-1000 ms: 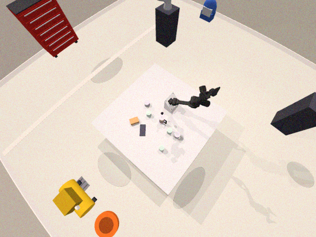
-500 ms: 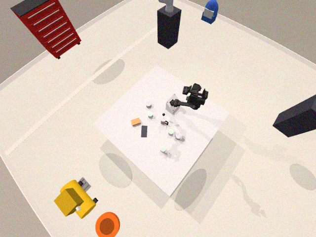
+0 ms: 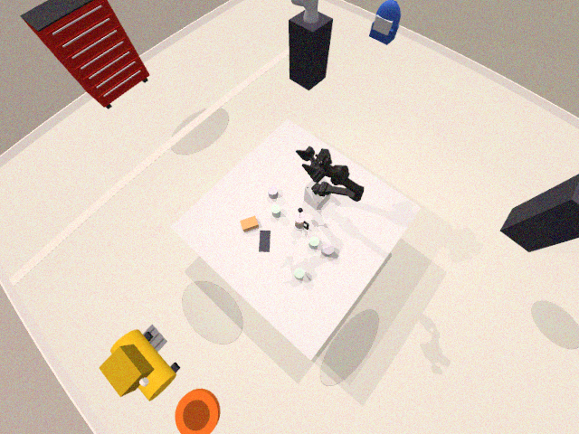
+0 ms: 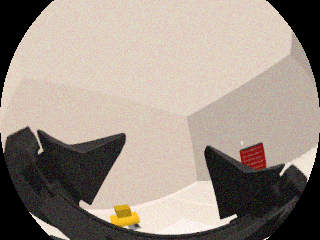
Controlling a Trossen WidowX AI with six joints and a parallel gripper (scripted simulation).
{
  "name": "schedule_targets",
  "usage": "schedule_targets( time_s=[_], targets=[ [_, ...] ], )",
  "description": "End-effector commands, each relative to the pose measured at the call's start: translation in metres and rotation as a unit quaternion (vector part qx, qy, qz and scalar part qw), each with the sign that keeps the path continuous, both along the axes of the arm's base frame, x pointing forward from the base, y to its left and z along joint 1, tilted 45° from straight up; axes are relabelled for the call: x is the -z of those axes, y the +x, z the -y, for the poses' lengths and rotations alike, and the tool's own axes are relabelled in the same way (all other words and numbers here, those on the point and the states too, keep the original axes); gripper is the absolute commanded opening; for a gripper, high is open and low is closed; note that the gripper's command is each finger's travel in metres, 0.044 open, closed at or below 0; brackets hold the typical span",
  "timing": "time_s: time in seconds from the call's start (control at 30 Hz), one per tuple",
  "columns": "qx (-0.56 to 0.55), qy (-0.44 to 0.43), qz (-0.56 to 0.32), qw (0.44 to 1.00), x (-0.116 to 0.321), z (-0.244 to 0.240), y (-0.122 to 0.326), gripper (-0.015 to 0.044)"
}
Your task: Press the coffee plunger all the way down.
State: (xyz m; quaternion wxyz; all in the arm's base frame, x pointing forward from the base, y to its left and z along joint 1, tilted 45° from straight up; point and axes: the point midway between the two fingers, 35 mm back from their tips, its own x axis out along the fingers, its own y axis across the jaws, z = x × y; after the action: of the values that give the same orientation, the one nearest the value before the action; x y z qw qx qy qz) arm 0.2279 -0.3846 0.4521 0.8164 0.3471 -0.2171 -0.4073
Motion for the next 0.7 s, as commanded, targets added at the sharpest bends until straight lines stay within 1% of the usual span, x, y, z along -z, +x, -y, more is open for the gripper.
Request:
schedule_targets(
  time_s=[0.0, 0.2, 0.3, 0.37, 0.47, 0.53, 0.6, 0.67],
  targets=[
    [-0.042, 0.031, -0.116, 0.992, 0.058, -0.001, 0.006, 0.0440],
    [-0.167, 0.075, -0.289, 0.940, 0.158, -0.030, 0.004, 0.0440],
    [-0.248, 0.092, -0.347, 0.900, 0.203, -0.056, -0.002, 0.0440],
    [-0.305, 0.101, -0.370, 0.871, 0.230, -0.078, -0.009, 0.0440],
    [-0.395, 0.108, -0.381, 0.829, 0.262, -0.116, -0.020, 0.0440],
    [-0.454, 0.111, -0.371, 0.803, 0.279, -0.145, -0.027, 0.0440],
    [-0.510, 0.107, -0.345, 0.781, 0.290, -0.175, -0.035, 0.0440],
    [-0.561, 0.096, -0.301, 0.765, 0.294, -0.207, -0.042, 0.0440]
  ],
)
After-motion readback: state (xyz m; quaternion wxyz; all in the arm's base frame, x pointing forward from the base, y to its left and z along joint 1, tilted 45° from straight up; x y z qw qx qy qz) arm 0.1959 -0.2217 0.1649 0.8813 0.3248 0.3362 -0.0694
